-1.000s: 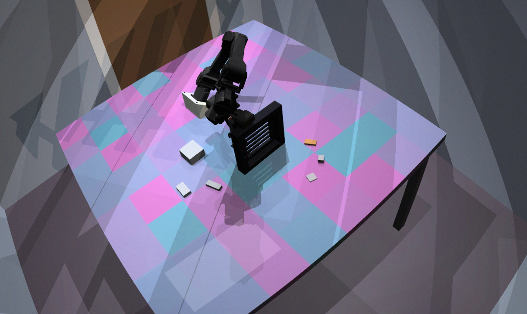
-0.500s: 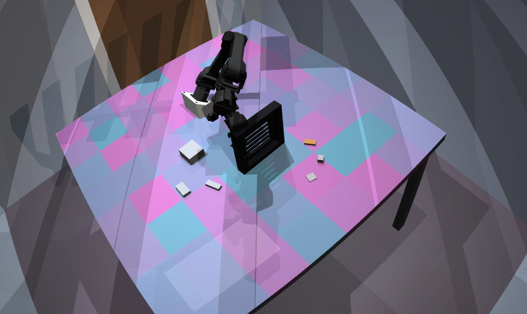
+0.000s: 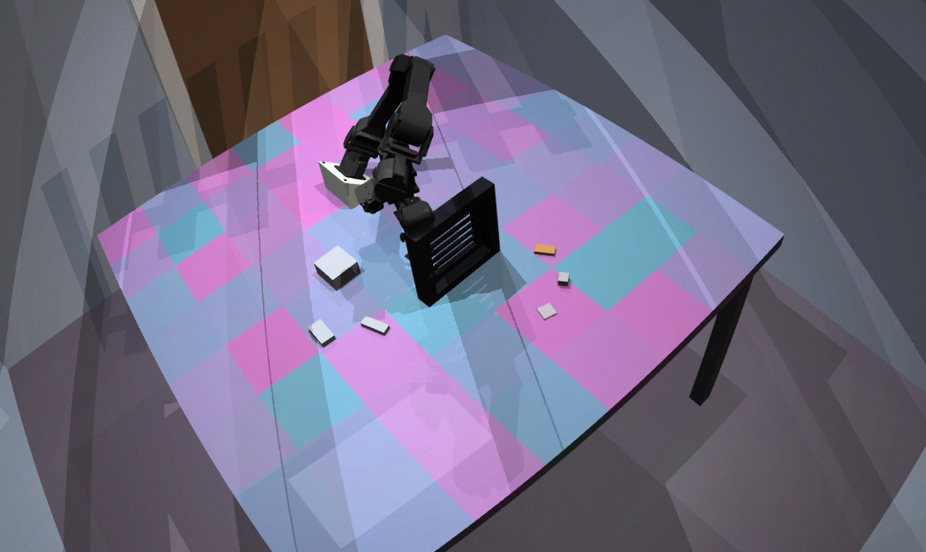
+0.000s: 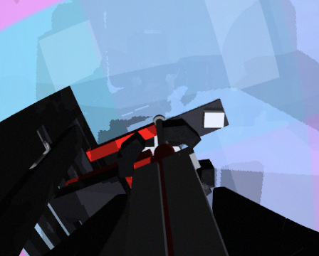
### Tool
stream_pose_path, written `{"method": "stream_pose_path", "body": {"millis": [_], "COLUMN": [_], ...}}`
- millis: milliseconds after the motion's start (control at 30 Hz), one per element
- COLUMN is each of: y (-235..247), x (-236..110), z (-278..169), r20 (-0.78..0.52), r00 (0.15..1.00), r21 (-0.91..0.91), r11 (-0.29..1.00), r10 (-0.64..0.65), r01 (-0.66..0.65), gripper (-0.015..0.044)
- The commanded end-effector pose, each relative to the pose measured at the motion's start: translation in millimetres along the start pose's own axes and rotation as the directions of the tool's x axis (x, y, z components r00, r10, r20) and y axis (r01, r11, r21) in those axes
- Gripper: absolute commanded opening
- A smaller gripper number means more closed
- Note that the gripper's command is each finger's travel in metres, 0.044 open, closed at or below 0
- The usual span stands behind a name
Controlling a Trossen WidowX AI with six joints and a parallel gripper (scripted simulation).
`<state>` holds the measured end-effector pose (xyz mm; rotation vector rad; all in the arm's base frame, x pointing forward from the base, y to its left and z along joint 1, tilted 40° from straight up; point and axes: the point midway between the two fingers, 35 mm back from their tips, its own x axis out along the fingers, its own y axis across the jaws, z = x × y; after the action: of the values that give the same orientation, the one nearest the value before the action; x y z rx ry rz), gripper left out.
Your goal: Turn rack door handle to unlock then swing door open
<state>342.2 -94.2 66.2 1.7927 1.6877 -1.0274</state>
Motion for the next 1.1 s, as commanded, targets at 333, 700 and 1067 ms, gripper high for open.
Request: {"method": "stream_pose_path", "body": {"millis": [333,700,1067], "y": [-0.2,-0.1,-0.1], "x": [1.8,1.8,1.8], "z": [-1.8,-1.8,-1.8], "r20": [-0.010,-0.010,-0.010], "r00": [1.000,1.000,1.000], "r21": [-0.306,-0.755,-0.986], "r11": [0.952,0.655,0.169], "r10": [-0.003,-0.002,-0.002], "r01": [-0.001,-0.006,-0.009], "gripper": [0.0289,0.0289,0.0289]}}
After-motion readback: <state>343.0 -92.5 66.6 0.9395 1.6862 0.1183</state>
